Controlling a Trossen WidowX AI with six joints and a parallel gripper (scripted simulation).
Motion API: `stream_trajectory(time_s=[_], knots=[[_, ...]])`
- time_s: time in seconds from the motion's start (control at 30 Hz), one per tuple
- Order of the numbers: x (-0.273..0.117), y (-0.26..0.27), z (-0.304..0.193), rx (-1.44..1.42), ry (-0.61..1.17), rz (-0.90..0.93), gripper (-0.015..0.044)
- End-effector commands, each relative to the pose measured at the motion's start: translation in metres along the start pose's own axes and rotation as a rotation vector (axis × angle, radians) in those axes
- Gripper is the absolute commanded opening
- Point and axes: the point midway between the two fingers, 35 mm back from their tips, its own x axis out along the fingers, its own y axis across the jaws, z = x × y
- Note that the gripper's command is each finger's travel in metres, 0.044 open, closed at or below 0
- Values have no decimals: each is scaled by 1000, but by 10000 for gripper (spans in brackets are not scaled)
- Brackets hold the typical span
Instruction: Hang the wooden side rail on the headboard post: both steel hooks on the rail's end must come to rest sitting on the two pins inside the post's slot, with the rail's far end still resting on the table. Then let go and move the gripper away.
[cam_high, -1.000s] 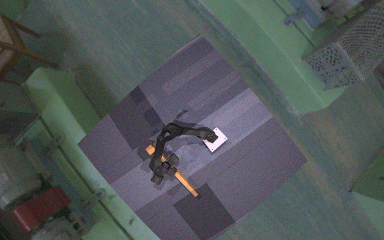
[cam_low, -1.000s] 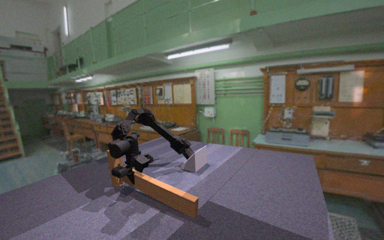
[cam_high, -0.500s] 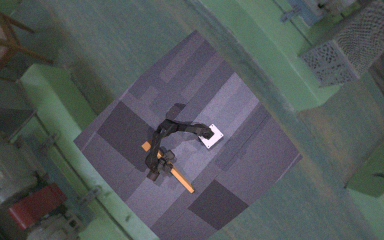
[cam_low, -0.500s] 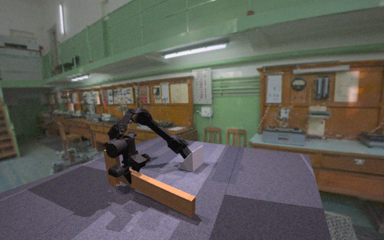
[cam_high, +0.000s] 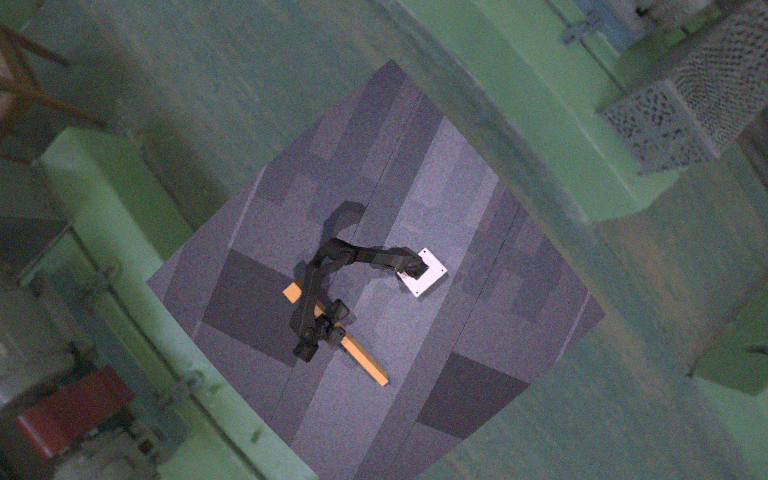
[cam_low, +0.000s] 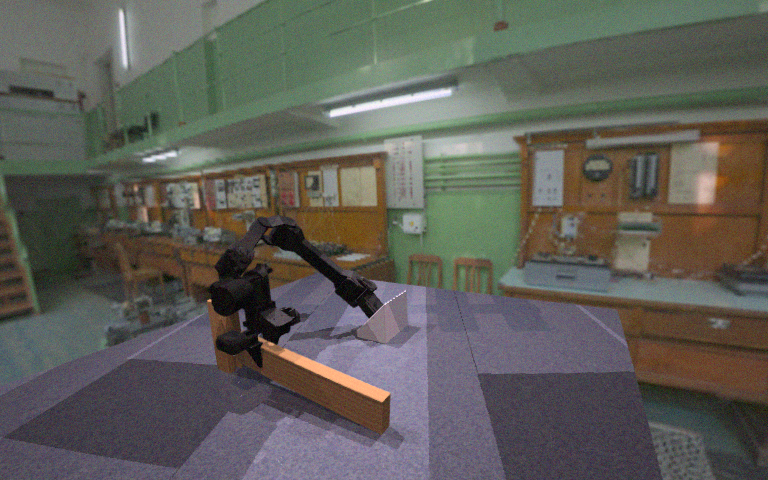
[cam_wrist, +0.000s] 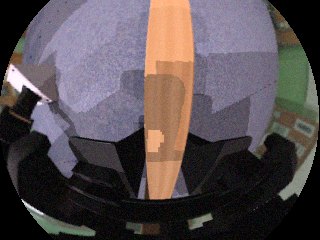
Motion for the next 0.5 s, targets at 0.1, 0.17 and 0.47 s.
stream_trajectory(time_s=[0.1, 0.17, 0.47], knots=[[-4, -1, -2, 1, 0, -10, 0], [-4, 0, -2, 1, 0, -10, 0], [-3, 0, -3, 1, 0, -10, 0]])
